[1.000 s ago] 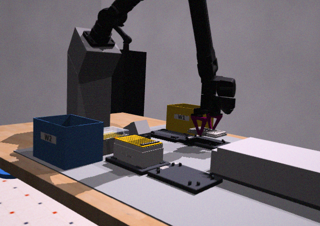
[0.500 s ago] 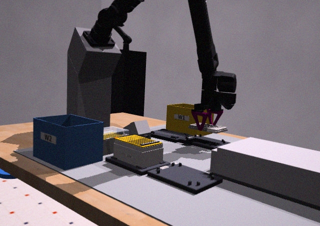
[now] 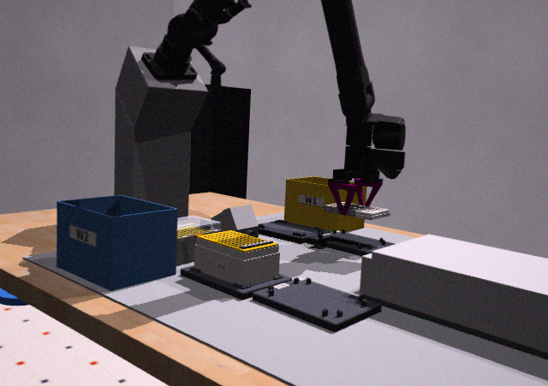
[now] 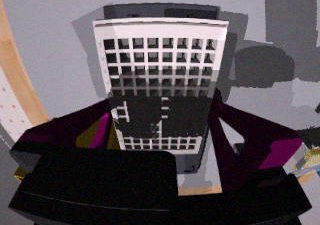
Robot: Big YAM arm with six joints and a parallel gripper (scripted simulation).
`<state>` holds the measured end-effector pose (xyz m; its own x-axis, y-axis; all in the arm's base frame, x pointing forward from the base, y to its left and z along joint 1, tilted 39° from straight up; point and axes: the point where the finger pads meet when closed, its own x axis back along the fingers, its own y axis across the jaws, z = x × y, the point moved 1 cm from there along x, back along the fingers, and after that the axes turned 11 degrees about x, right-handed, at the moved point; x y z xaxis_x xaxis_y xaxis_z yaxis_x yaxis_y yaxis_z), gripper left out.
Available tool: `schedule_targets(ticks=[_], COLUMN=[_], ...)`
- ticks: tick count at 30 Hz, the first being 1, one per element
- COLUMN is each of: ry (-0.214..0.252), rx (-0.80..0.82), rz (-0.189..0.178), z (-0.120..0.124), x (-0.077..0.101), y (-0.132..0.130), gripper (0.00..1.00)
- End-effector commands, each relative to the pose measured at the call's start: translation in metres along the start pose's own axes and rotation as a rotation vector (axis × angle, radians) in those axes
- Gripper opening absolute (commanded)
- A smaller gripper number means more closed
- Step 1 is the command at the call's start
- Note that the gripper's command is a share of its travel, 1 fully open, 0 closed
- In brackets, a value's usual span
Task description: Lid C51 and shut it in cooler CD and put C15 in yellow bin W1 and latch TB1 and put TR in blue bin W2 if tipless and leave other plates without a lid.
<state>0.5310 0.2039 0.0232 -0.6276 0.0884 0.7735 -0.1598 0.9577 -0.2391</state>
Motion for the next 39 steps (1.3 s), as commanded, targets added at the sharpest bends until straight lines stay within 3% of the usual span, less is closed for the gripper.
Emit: schedule_targets(ticks=[1, 39], ry=[-0.021, -0.021], rx=[-0.005, -0.006], rz=[-0.013, -0.013], z=[-0.006, -0.005], x=[0.020, 0.065], y=[0.007, 0.007], gripper=[0.00, 0.00])
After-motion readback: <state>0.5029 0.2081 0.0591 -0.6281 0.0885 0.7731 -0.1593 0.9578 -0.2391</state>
